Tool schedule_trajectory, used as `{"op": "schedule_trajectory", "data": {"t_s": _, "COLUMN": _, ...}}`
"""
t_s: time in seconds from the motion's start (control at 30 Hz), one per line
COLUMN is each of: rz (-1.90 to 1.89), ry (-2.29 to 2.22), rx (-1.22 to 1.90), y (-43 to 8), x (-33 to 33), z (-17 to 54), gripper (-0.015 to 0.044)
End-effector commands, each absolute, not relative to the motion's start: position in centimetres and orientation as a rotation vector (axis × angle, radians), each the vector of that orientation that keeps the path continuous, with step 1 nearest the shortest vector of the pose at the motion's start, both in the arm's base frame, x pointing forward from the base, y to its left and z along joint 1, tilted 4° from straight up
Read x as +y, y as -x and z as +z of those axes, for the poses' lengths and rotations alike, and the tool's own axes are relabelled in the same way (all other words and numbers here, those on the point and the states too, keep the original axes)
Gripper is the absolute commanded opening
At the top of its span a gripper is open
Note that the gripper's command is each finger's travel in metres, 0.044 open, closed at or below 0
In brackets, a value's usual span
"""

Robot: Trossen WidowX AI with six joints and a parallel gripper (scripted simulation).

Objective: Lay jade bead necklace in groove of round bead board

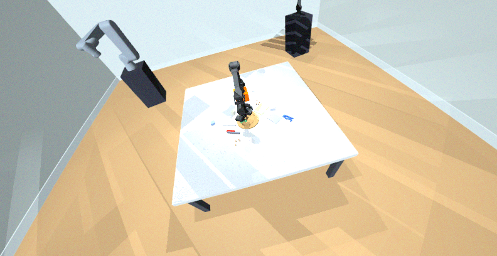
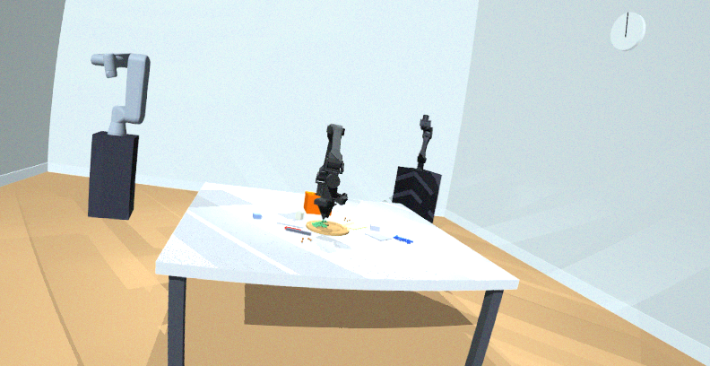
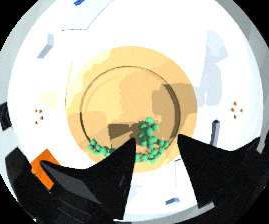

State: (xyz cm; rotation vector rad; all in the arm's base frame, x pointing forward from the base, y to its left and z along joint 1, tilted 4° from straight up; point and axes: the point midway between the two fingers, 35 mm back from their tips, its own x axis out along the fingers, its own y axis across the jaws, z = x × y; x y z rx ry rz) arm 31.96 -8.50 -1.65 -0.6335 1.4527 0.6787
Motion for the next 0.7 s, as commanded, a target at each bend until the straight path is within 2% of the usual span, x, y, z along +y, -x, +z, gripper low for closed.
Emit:
{"op": "schedule_trajectory", "data": {"t_s": 0.0, "rz": 0.686, "ry": 0.624, "rx": 1.465, "y": -31.6, "x": -8.4, "z": -2.6, "gripper": 0.0200}}
{"op": "schedule_trajectory", "data": {"t_s": 0.67, "rz": 0.689, "ry": 0.616, "rx": 1.474, "y": -31.4, "x": -8.2, "z": -4.9, "gripper": 0.0200}}
